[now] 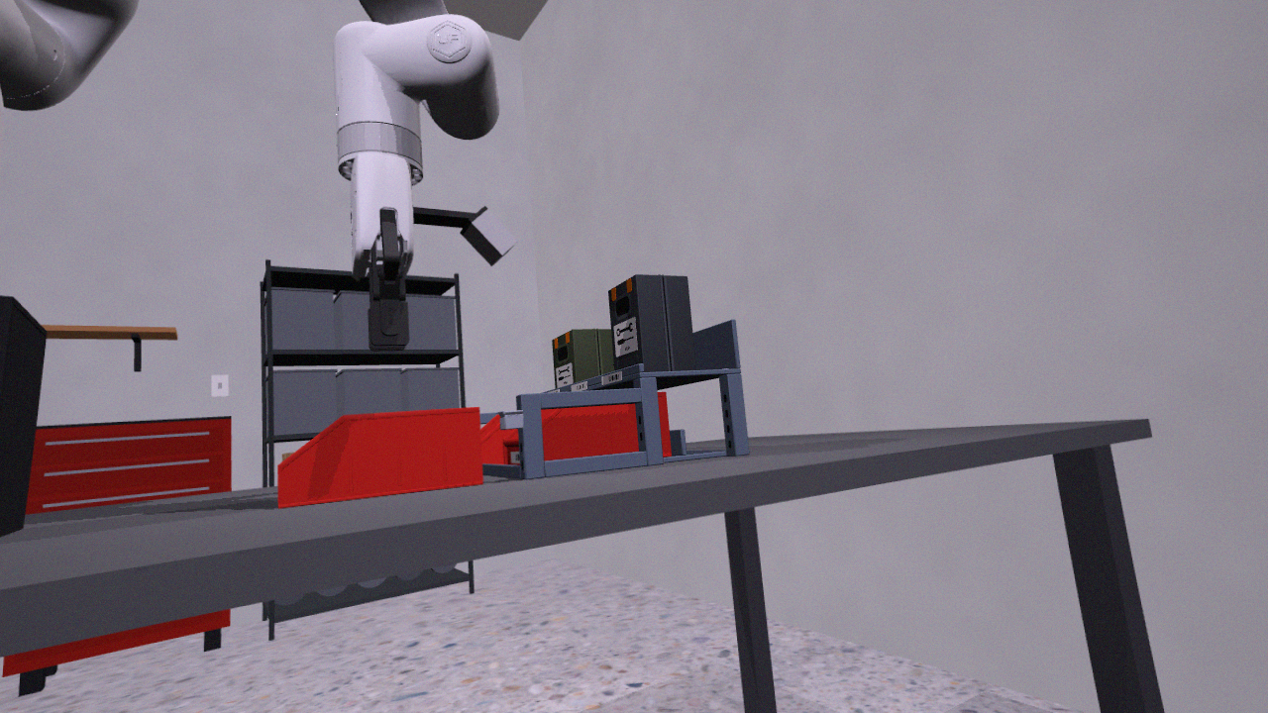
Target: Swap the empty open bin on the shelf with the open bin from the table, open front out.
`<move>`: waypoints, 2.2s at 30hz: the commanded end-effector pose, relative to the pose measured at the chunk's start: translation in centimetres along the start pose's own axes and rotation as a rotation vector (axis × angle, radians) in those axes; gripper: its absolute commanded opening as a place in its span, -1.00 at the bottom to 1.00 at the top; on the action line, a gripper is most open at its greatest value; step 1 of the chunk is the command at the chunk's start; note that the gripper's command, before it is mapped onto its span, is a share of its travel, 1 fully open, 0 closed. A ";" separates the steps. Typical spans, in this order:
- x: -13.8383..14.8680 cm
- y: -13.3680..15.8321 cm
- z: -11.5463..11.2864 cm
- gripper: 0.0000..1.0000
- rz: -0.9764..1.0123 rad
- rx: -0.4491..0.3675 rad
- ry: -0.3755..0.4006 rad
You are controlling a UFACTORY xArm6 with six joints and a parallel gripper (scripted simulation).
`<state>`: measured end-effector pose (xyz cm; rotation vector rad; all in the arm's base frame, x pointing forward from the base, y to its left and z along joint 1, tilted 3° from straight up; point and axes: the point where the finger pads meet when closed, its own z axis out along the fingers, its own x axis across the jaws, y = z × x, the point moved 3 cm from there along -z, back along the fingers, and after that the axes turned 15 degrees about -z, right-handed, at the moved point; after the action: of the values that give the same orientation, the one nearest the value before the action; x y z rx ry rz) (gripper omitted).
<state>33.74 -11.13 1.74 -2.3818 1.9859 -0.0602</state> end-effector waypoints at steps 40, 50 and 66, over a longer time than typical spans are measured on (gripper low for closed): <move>0.0 -0.1 -0.8 -1.00 0.000 0.002 0.001; -6.3 -5.0 -0.8 -1.00 -0.002 -0.002 -0.003; -19.8 -9.9 -1.1 -1.00 -0.003 -0.005 -0.002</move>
<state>39.12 5.90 3.13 -2.3771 1.9648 -0.0358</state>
